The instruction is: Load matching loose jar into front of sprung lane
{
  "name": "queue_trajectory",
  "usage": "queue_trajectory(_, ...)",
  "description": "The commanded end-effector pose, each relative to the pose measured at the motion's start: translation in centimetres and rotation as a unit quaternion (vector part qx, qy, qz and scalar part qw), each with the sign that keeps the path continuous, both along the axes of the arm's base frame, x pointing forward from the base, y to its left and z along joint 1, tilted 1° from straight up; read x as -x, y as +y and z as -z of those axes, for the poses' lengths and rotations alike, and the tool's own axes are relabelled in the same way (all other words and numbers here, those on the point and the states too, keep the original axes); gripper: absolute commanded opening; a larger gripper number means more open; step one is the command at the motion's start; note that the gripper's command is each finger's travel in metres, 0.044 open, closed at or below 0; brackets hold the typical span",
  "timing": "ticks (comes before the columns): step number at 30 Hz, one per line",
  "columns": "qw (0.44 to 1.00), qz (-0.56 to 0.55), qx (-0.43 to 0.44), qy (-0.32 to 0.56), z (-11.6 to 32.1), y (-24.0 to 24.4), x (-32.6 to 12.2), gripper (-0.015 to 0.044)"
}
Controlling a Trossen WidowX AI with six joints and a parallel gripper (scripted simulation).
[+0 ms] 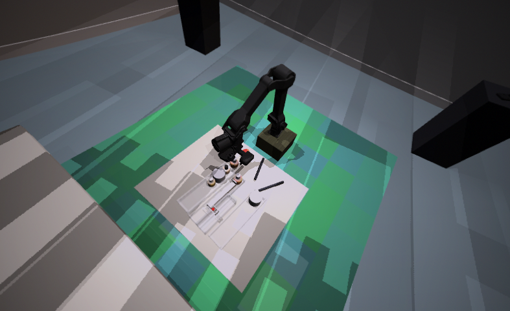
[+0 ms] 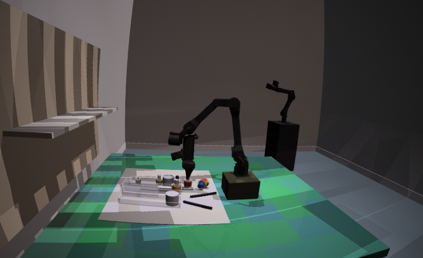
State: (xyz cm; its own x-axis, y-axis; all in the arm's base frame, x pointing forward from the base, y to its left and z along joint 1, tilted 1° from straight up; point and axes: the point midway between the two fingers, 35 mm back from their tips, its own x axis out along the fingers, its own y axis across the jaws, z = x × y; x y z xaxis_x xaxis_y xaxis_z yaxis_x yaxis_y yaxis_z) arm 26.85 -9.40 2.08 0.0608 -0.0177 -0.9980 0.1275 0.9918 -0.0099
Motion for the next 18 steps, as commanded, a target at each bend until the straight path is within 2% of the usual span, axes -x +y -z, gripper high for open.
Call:
queue_trajectory(1,1.000,-0.002,-0.001,0.009,0.9,0.1,0.4,0.0440)
queue_trajectory(18,1.000,-0.002,-0.001,0.009,3.3,0.0,0.2,0.0440)
